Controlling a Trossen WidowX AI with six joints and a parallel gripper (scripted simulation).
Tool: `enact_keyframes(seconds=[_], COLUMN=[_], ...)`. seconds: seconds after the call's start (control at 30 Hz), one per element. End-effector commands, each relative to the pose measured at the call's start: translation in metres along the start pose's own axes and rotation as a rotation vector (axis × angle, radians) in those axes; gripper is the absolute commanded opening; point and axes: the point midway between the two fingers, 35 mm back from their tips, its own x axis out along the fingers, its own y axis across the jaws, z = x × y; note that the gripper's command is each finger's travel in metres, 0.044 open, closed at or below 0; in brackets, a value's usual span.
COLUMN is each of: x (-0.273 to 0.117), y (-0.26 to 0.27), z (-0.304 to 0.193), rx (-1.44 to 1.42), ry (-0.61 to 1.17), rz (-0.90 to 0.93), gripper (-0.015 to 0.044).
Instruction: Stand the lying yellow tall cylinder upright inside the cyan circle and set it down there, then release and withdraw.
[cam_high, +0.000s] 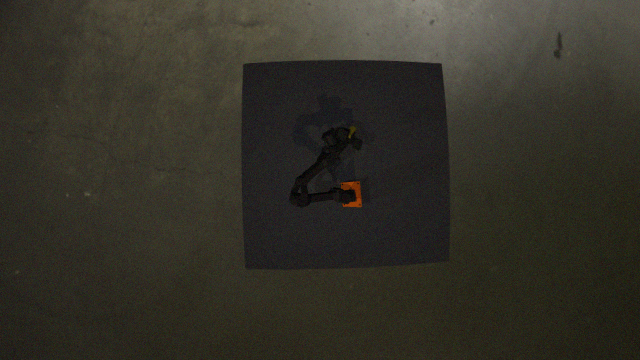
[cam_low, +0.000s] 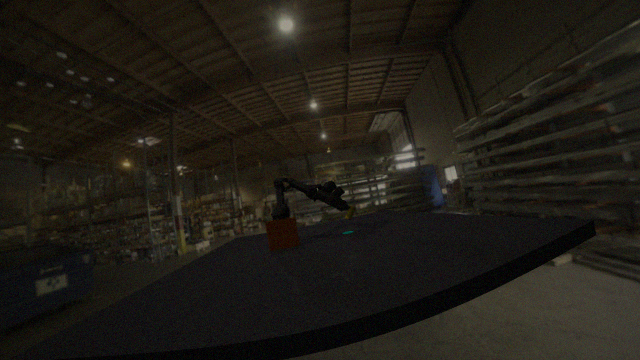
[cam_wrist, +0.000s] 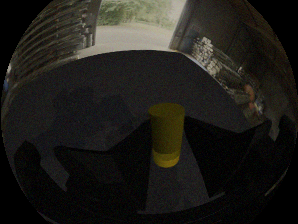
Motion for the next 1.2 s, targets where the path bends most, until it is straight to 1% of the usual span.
enact_keyframes(seconds=[0.0,1.17], x=[-0.004,-0.027], y=[0.002,0.006], z=[0.002,0.003], rx=[0.011,0.120], ry=[-0.038,-0.265], rz=[0.007,0.084], gripper=[0.0105,0.0105])
